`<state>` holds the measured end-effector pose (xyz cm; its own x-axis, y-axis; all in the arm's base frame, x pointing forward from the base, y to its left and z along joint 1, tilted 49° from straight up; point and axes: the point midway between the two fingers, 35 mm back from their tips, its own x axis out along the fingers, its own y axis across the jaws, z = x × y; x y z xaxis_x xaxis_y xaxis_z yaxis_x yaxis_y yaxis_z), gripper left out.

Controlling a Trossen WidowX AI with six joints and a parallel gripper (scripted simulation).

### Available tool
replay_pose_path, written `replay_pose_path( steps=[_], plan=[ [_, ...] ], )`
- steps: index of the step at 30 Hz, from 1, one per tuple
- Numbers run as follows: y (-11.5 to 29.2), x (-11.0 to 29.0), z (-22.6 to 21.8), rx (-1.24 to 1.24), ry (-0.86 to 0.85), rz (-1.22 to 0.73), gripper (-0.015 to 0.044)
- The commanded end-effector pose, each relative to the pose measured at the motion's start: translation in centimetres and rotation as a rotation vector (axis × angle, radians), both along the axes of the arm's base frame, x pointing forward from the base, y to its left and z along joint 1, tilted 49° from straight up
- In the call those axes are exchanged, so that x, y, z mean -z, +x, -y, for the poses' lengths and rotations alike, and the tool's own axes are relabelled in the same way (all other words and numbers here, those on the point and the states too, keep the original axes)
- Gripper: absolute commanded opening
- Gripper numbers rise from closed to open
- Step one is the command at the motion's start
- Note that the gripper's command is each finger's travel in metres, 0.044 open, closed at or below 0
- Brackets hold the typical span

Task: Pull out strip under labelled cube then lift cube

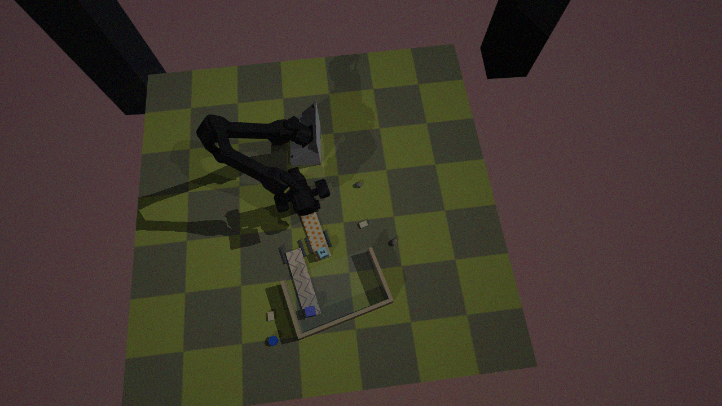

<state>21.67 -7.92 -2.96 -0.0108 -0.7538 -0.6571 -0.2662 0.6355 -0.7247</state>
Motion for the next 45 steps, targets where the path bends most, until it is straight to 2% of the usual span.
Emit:
replay_pose_path(
  steps=[1,5,11,22,45],
  plan=[
    [0.5,-1.7,-2.2,0.002,0.004,0.005,0.0],
    [0.5,-2.2,-2.7,0.004,0.002,0.001,0.0],
    [3.0,-1.8,-3.2,-0.08,0.003,-0.093,0.0157],
    [7.4,-1.2,-4.3,-0.082,0.004,-0.093,0.044],
    [16.7,0.0,-6.9,-0.082,0.005,-0.088,0.044]
  ],
)
